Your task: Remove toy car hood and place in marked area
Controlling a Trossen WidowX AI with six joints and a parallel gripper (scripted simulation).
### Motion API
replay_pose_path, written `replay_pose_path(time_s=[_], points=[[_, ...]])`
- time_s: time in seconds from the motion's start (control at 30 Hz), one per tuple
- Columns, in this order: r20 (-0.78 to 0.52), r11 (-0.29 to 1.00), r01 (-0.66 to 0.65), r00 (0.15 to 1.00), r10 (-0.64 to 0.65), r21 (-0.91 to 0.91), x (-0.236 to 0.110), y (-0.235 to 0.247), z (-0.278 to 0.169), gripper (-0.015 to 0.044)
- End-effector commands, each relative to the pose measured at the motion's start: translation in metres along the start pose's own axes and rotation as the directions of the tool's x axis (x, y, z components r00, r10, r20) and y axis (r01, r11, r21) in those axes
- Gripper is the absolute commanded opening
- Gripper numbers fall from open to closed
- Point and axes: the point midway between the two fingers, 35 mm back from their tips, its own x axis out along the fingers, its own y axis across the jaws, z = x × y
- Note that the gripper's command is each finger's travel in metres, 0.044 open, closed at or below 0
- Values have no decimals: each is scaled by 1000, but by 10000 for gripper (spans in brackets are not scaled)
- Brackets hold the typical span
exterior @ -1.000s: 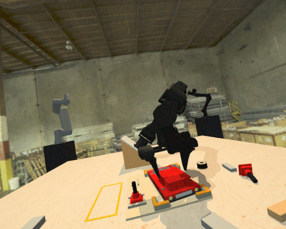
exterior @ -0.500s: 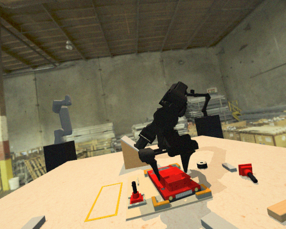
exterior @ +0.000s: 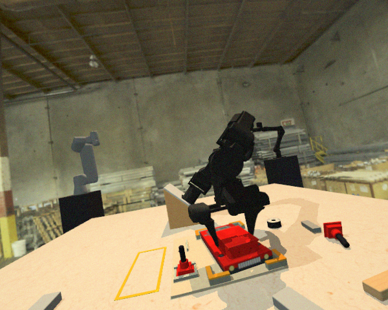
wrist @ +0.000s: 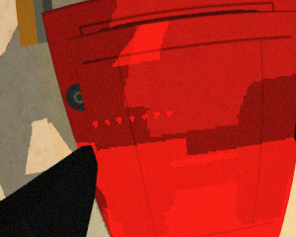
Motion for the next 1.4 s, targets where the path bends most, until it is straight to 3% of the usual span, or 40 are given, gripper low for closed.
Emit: replay_pose_path(time_s=[0.0,0.3,0.67,1.37], points=[[0,1000,0,1000,0,-1,0,0,0,335],[0,1000,0,1000,0,-1,0,0,0,275],[0,1000,0,1000,0,-1,-6,0,0,0],[0,1000,1,1000,-1,0,-19,-1,0,0]])
